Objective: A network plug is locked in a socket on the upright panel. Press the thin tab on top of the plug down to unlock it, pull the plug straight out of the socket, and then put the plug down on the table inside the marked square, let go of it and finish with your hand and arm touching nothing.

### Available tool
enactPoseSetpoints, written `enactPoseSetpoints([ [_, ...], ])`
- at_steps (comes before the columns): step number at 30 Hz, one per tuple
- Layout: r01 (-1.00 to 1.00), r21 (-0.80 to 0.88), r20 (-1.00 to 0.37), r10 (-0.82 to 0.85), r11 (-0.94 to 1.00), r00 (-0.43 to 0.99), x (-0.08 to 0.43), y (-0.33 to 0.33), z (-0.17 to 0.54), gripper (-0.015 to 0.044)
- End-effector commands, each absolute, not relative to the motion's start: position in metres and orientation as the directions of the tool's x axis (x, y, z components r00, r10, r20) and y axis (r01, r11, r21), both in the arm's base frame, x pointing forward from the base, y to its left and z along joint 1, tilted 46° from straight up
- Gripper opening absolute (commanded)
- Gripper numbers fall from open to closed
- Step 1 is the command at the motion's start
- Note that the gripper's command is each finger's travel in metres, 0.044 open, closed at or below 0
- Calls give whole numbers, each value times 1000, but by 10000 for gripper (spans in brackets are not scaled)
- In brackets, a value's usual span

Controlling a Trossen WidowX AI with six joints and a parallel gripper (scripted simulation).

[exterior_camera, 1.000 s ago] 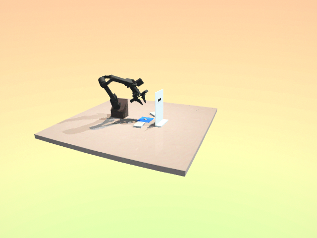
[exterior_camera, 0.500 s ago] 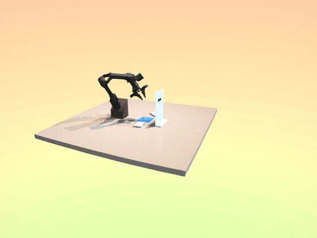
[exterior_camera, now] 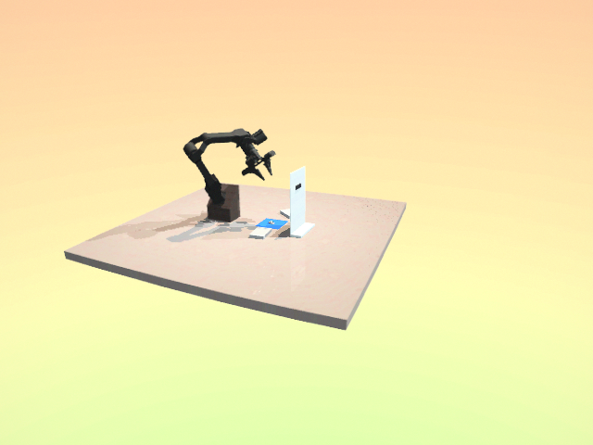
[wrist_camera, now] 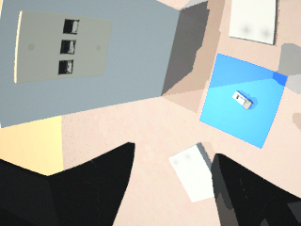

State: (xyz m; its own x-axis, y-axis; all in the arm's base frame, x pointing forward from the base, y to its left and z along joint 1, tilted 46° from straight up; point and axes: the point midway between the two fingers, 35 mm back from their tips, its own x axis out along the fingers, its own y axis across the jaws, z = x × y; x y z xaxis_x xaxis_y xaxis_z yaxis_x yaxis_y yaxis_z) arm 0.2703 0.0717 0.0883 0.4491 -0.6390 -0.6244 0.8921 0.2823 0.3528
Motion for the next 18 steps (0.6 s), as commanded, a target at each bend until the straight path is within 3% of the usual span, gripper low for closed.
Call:
enactPoseSetpoints([
  [1, 892, 352, -619, -644, 284, 449, 271, 72, 89, 287],
  [7, 892, 352, -619, -644, 284, 449, 271, 72, 89, 440],
  [18, 892, 352, -619, -644, 284, 449, 271, 72, 89, 440],
])
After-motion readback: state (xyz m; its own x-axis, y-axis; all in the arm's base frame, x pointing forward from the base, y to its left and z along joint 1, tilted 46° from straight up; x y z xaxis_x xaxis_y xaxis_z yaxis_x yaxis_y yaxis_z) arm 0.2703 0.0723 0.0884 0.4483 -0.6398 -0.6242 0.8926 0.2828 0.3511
